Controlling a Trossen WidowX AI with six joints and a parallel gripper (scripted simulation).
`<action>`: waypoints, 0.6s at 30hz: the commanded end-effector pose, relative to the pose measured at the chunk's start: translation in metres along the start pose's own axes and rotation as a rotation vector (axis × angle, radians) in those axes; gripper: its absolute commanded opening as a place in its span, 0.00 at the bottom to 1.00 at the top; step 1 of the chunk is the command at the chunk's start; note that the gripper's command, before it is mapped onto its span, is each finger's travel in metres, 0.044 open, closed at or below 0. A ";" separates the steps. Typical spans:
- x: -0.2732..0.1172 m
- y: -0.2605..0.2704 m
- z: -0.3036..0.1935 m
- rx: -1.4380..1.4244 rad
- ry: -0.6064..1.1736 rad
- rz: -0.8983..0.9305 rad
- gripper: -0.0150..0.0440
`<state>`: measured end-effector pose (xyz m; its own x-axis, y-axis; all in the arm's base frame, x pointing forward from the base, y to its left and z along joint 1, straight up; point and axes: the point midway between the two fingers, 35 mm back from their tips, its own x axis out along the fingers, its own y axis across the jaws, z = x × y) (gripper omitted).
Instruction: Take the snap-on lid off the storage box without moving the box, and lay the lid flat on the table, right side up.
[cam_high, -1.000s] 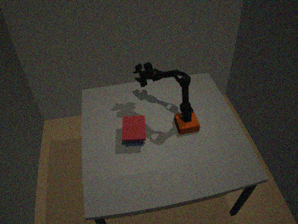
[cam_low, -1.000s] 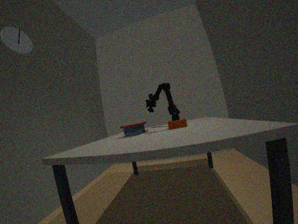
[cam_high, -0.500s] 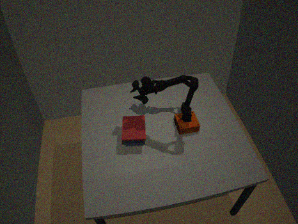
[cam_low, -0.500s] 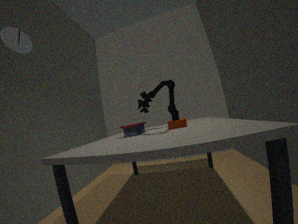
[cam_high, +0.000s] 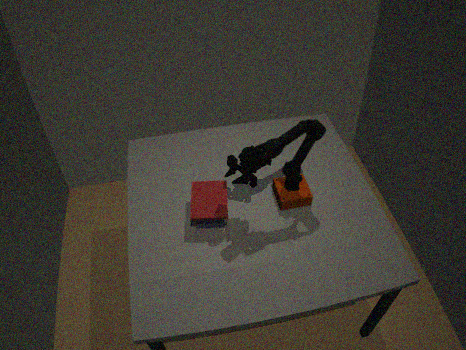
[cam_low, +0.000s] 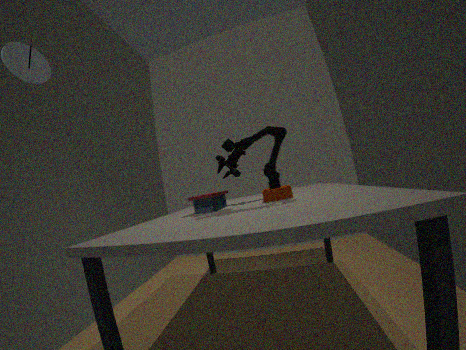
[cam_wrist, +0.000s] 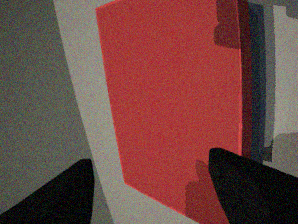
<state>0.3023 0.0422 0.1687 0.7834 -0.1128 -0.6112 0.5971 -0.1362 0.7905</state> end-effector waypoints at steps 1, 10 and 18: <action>-0.012 -0.018 -0.010 -0.036 0.018 -0.014 0.65; -0.019 -0.029 -0.017 -0.064 0.037 -0.024 0.65; 0.015 -0.074 -0.016 -0.065 0.037 -0.025 0.65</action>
<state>0.2753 0.0673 0.1196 0.7779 -0.0688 -0.6246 0.6206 -0.0722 0.7808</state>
